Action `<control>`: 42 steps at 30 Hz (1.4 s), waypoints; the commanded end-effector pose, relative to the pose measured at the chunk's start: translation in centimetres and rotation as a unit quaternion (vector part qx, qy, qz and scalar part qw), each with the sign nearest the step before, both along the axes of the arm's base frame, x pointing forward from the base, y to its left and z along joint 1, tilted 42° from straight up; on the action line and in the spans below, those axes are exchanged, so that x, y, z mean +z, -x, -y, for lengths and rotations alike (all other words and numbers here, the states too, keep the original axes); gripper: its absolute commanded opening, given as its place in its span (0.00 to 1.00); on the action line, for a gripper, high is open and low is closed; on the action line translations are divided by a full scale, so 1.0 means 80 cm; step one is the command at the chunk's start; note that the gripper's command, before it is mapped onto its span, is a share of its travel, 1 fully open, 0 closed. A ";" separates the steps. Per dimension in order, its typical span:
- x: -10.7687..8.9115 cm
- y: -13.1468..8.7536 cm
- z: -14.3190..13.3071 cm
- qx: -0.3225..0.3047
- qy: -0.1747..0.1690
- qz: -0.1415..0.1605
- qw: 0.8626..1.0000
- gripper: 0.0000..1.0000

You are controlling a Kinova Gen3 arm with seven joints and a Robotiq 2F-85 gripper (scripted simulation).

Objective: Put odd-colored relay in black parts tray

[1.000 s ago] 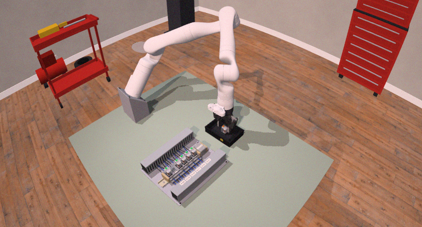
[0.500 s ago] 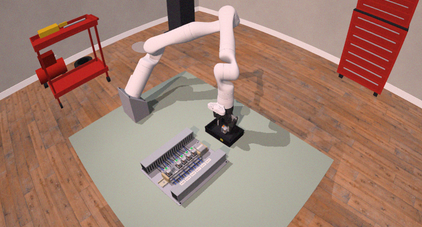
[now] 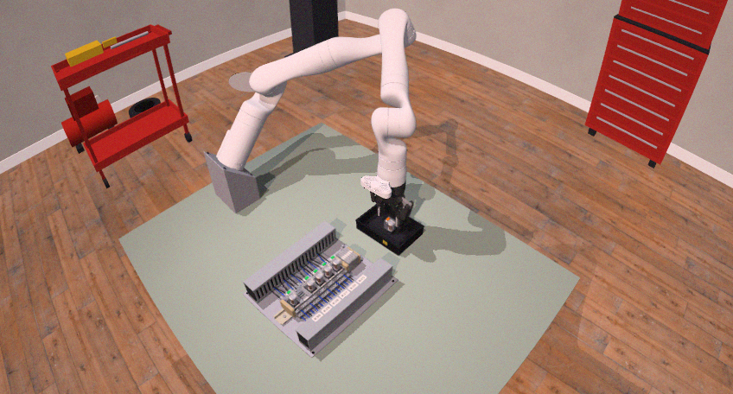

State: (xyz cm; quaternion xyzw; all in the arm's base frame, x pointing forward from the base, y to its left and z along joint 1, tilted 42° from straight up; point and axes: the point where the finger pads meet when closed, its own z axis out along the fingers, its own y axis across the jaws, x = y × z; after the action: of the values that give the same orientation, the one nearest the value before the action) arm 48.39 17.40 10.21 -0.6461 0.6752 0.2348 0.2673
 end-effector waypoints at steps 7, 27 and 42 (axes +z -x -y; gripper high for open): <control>0.004 -0.001 0.003 -0.001 0.000 0.001 1.000 0.61; 0.008 -0.001 0.007 -0.001 0.000 0.001 1.000 0.61; 0.009 -0.001 0.008 -0.001 0.000 0.001 1.000 0.61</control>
State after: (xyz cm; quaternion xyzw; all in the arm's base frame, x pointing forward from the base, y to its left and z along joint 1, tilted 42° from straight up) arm 48.38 16.84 10.88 -0.6460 0.6753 0.2344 0.2679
